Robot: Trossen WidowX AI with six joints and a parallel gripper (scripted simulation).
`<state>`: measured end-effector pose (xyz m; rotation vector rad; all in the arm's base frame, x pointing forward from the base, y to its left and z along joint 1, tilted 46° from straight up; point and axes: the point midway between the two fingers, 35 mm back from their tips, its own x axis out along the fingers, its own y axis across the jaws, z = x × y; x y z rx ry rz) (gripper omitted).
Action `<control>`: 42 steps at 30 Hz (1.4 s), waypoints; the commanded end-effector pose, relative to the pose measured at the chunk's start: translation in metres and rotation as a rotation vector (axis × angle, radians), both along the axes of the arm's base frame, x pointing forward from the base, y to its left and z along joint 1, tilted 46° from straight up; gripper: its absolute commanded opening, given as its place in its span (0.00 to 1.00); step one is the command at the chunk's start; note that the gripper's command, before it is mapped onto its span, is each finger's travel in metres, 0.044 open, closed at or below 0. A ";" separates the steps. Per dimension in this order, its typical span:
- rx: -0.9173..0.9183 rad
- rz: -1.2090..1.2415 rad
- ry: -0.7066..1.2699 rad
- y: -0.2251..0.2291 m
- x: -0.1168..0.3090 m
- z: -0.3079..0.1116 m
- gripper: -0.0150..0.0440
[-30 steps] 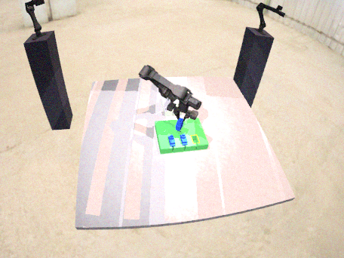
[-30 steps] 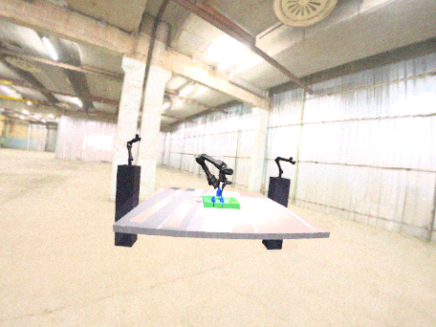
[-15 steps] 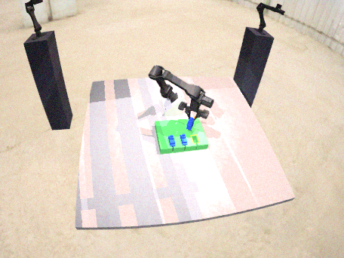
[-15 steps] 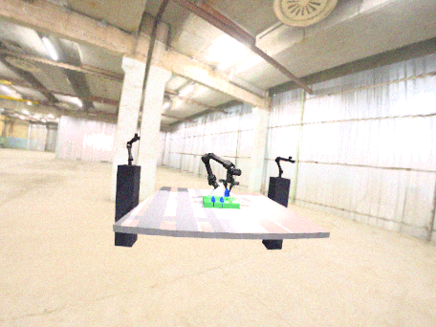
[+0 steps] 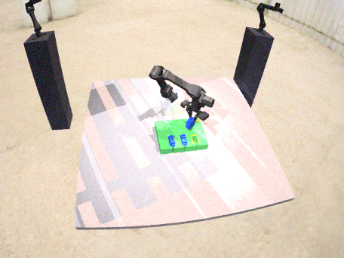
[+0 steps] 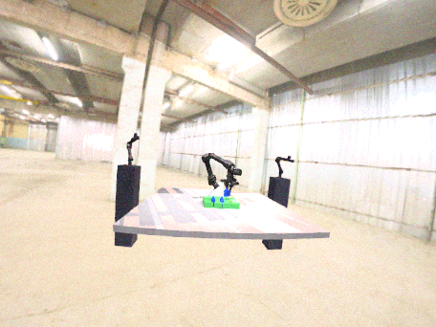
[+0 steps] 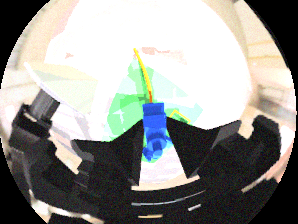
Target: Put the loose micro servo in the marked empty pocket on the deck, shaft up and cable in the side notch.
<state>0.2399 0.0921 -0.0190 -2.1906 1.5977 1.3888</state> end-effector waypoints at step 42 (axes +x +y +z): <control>0.063 -1.094 -1.097 0.002 0.000 0.000 0.25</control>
